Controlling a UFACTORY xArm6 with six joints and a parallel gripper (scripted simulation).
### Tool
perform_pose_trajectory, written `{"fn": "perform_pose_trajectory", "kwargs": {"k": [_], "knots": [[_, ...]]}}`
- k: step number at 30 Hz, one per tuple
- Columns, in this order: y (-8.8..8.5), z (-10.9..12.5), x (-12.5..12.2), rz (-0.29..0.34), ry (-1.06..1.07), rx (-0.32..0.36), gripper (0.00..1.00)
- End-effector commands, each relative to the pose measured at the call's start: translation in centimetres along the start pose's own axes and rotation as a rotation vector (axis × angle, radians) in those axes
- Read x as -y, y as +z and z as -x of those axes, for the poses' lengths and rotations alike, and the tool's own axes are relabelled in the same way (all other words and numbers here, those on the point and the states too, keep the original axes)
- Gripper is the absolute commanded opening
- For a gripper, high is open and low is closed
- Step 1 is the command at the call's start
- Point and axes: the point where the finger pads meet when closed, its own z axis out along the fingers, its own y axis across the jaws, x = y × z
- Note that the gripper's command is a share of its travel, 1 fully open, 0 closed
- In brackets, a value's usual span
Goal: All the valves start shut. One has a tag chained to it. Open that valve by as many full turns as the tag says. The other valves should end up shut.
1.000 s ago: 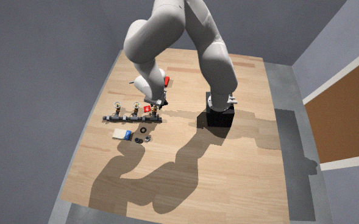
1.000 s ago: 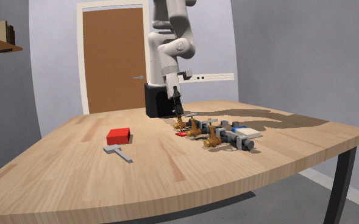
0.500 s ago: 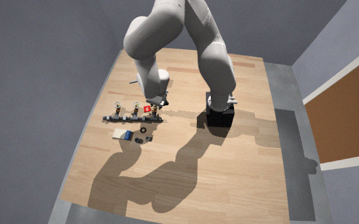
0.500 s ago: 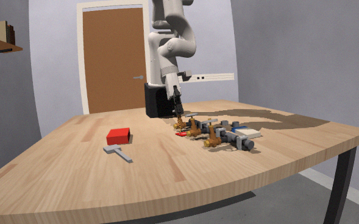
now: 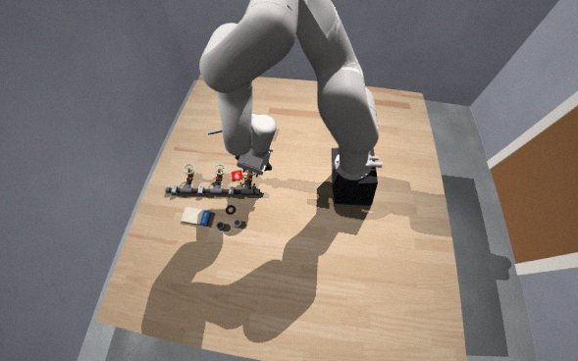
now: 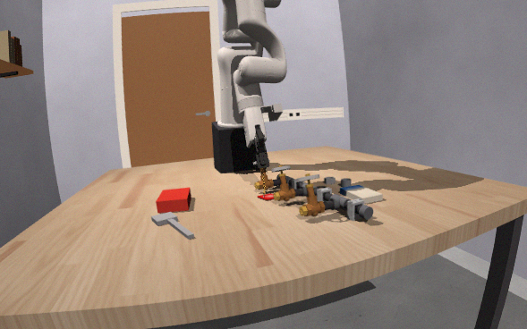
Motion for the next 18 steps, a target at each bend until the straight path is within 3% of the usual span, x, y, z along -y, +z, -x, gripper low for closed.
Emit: {"fn": "perform_pose_trajectory", "kwargs": {"k": [1, 7, 8, 18], "knots": [[-0.02, -0.04, -0.08, 0.008, -0.001, 0.009, 0.00], [-0.02, -0.04, -0.08, 0.008, -0.001, 0.009, 0.00], [-0.02, -0.04, -0.08, 0.008, -0.001, 0.009, 1.00], [-0.02, -0.04, -0.08, 0.008, -0.001, 0.009, 1.00]]}}
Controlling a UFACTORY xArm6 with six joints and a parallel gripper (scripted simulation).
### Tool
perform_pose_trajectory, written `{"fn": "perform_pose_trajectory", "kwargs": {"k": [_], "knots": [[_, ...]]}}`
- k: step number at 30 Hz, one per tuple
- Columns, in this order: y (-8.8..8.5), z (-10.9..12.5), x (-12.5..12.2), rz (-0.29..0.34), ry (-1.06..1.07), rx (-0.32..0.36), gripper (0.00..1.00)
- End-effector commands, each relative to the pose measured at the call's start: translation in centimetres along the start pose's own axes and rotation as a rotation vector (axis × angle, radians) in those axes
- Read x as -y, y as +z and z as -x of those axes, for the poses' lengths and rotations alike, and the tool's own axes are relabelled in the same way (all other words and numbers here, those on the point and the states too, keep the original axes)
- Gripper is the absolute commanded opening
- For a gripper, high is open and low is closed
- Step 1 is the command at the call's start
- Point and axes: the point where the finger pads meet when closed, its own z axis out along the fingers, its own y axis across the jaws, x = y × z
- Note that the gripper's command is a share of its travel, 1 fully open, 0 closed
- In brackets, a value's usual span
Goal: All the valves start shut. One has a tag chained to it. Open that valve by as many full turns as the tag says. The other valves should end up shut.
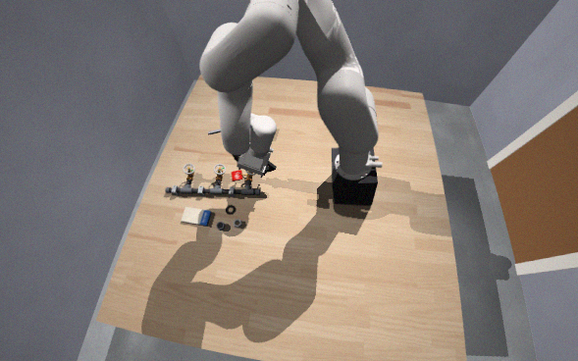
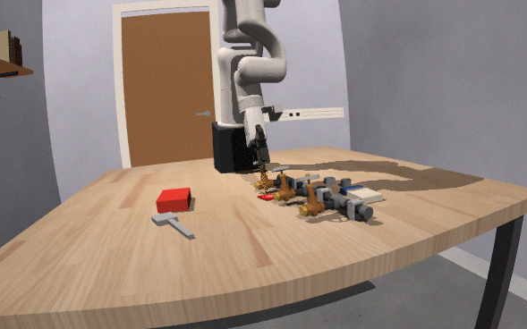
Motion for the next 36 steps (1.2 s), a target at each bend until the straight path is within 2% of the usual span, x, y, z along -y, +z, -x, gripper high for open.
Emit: {"fn": "perform_pose_trajectory", "kwargs": {"k": [1, 17, 26, 31, 36], "knots": [[-0.03, -0.01, -0.07, 0.001, 0.000, 0.000, 1.00], [-0.03, -0.01, -0.07, 0.001, 0.003, 0.000, 1.00], [-0.03, -0.01, -0.07, 0.001, 0.081, 0.000, 1.00], [-0.03, -0.01, -0.07, 0.001, 0.240, 0.000, 1.00], [-0.03, -0.01, -0.07, 0.001, 0.496, 0.000, 1.00]]}}
